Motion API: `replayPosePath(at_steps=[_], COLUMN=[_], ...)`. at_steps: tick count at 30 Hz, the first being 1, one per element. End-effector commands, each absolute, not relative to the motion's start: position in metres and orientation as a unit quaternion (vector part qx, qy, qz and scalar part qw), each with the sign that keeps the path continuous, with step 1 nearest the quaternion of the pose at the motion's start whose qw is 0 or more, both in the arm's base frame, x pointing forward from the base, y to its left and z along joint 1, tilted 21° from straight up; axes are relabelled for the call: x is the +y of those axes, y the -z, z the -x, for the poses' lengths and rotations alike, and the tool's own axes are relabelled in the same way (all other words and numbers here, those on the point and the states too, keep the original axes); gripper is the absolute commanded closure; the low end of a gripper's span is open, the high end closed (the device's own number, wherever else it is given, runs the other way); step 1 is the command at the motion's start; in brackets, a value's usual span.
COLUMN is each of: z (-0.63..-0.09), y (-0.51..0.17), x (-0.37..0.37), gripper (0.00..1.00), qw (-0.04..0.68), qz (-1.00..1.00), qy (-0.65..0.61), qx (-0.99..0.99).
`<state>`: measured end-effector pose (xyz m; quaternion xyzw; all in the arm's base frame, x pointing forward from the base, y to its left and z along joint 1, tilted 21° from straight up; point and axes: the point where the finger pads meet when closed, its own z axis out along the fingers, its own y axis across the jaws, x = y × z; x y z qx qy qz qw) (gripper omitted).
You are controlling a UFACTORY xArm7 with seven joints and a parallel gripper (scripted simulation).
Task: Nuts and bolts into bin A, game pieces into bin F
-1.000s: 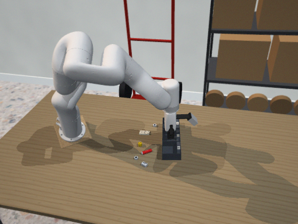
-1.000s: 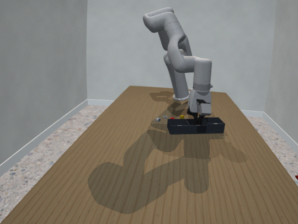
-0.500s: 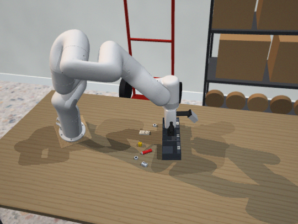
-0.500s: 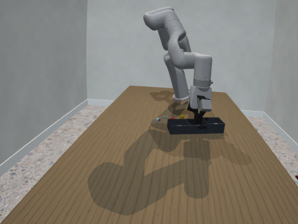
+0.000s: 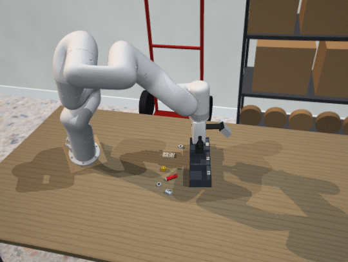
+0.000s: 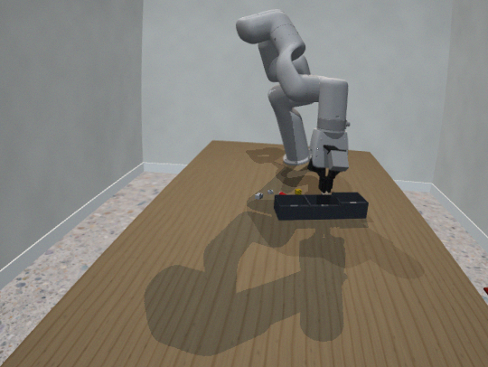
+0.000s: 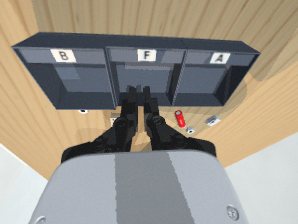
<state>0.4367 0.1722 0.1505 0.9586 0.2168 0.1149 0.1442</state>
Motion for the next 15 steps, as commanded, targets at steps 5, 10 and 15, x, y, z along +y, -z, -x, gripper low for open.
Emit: replayPosePath(at_steps=[5,10,15], z=[-0.432,-0.425,-0.417], y=[-0.161,-0.155,-0.148], x=[0.18,0.198,0.215], gripper=[0.93,0.93,0.93], qw=[0.144,0.143,0.143], qz=[-0.958,-0.958,-0.958], qy=[-0.117,-0.117,-0.117], qx=[0.217,0.217,0.217])
